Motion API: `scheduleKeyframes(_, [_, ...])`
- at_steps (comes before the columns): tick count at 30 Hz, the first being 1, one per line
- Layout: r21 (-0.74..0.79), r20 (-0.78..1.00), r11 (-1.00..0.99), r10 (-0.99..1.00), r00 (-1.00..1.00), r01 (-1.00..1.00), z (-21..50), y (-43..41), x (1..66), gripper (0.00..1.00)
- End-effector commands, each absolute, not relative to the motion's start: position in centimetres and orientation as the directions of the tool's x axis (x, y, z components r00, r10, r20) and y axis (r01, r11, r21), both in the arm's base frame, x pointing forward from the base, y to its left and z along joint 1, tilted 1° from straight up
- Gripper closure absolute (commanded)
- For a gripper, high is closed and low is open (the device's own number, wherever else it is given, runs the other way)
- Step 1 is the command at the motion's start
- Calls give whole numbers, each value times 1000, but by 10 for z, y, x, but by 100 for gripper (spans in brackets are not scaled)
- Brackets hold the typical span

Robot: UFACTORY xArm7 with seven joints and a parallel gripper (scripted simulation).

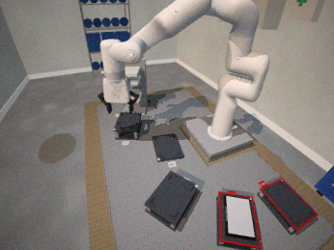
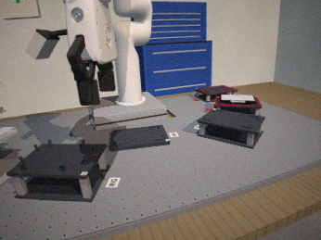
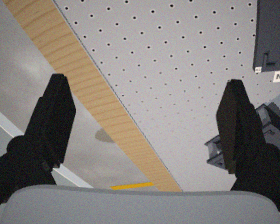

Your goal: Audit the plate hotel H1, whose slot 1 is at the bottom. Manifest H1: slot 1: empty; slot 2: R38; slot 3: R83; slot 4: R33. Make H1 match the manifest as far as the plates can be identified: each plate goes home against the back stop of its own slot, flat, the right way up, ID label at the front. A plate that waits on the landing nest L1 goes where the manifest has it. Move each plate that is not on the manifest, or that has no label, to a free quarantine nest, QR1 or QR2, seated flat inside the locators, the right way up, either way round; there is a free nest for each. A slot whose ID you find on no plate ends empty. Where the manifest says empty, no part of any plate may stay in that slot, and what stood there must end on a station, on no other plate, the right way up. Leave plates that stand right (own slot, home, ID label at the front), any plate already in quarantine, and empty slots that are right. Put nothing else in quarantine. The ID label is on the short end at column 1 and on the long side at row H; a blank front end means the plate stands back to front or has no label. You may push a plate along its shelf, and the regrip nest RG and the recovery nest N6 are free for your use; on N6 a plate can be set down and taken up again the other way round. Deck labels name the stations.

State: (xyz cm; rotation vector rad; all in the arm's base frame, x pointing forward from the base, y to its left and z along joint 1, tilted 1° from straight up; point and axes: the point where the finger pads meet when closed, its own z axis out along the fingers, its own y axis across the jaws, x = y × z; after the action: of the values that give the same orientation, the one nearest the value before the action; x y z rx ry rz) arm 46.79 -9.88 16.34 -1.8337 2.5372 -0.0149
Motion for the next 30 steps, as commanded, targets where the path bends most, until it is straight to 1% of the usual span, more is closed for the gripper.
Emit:
scheduleKeyframes(1, [-18,-5,314,-950,-314,-949,158,-99,469,0])
scheduleKeyframes(15, [-18,-5,314,-950,-314,-949,153,-99,469,0])
scheduleKeyframes(25, [-18,161,314,-936,-312,-949,153,-99,470,0])
scheduleKeyframes(27, [-18,161,314,-936,-312,-949,153,-99,470,0])
scheduleKeyframes(30, [-18,210,314,-927,-310,-949,153,-99,470,0])
